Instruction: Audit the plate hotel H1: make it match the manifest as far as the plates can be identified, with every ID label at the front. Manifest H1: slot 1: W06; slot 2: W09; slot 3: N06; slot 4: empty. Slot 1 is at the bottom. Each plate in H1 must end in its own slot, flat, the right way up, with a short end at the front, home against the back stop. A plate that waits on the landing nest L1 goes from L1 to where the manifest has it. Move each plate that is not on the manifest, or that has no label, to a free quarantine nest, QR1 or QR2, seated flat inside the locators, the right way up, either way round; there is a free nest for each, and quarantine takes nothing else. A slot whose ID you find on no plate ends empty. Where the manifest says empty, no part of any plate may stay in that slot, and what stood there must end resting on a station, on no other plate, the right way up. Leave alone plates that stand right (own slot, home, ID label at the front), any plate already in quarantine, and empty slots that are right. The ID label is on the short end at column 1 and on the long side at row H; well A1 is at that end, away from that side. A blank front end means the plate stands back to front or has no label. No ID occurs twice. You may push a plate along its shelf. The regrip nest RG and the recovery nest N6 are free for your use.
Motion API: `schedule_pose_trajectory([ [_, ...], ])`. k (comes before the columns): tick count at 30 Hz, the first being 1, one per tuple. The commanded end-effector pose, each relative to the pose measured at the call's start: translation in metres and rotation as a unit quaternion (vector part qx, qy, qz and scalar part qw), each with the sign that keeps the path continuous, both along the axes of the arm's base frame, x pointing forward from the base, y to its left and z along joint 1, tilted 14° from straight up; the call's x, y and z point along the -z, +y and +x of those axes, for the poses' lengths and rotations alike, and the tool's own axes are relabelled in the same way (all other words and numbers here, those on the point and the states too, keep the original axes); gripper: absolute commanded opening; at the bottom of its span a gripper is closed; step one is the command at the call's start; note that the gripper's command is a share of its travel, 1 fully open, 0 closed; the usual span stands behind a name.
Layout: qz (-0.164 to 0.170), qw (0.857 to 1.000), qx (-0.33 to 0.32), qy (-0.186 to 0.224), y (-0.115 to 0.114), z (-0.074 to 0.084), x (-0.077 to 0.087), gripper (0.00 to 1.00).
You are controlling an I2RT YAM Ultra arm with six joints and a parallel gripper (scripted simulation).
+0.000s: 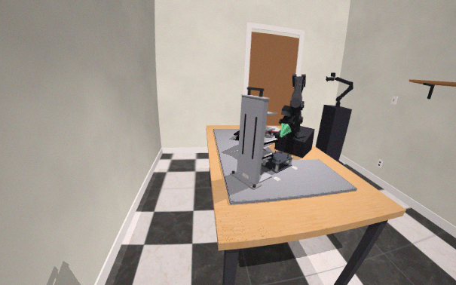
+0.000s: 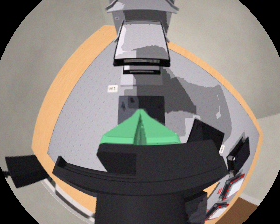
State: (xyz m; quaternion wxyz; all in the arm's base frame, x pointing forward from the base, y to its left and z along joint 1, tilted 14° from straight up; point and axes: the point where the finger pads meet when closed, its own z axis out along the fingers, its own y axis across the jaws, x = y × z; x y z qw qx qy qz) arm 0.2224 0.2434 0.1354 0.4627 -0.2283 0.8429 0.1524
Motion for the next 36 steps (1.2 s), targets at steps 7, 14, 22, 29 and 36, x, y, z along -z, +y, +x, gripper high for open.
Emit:
schedule_pose_trajectory([
  [7,0.003,1.0,0.01,-0.006,0.0,0.006,-0.002,0.0],
  [14,0.011,1.0,0.006,-0.01,0.007,0.012,-0.012,0.0],
  [22,0.011,1.0,0.006,-0.01,0.009,0.015,-0.012,0.0],
  [29,0.009,1.0,0.006,-0.009,0.01,0.019,-0.013,0.0],
  [36,0.011,1.0,0.006,-0.011,0.013,0.022,-0.014,0.0],
])
